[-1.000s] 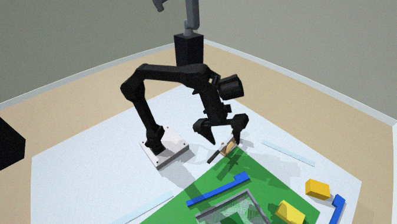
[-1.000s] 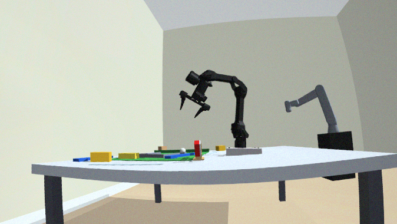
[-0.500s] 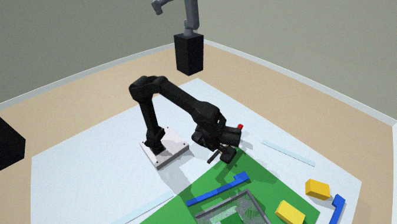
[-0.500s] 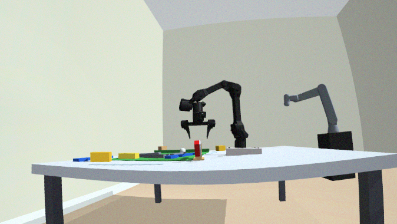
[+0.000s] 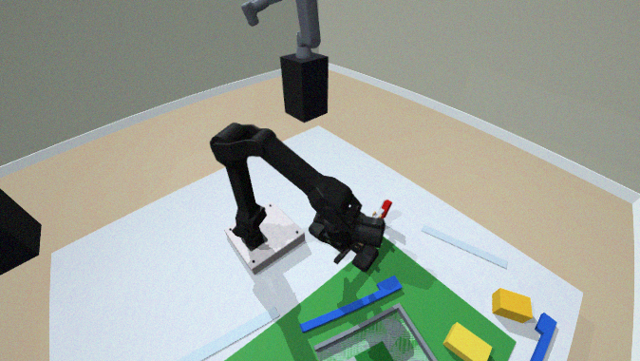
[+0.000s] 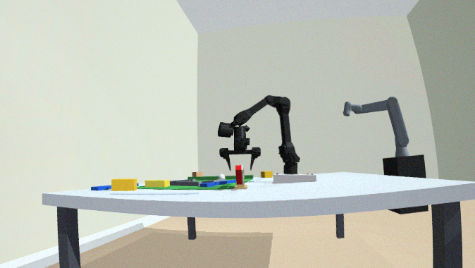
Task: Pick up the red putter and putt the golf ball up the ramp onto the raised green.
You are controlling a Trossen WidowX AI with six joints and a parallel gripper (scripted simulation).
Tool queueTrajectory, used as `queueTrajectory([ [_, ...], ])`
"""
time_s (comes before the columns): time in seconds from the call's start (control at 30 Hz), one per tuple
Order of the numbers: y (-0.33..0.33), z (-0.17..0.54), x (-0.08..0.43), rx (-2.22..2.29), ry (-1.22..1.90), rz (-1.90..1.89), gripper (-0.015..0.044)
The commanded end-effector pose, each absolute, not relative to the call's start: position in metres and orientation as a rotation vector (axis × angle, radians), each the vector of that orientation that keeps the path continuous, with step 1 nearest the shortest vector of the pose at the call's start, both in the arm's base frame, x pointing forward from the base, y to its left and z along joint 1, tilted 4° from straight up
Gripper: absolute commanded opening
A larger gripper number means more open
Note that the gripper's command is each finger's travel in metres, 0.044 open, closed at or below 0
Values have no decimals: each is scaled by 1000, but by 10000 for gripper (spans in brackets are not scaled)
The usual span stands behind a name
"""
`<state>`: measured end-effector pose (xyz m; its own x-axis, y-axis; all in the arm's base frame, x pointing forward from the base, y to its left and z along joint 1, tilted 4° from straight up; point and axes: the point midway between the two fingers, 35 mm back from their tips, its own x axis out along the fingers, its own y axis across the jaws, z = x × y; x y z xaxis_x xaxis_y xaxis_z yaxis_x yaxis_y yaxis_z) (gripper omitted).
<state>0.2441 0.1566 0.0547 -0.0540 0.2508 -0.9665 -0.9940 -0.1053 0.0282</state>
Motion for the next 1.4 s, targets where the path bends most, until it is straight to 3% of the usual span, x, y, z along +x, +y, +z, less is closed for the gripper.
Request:
queueTrajectory([
  [0.0,156,40,241,-1063,1008,1434,440],
  [0.73,155,16,240,-1063,1008,1434,440],
  [1.23,155,19,241,-1066,1007,1428,46],
  [1.37,155,19,241,-1066,1007,1428,20],
])
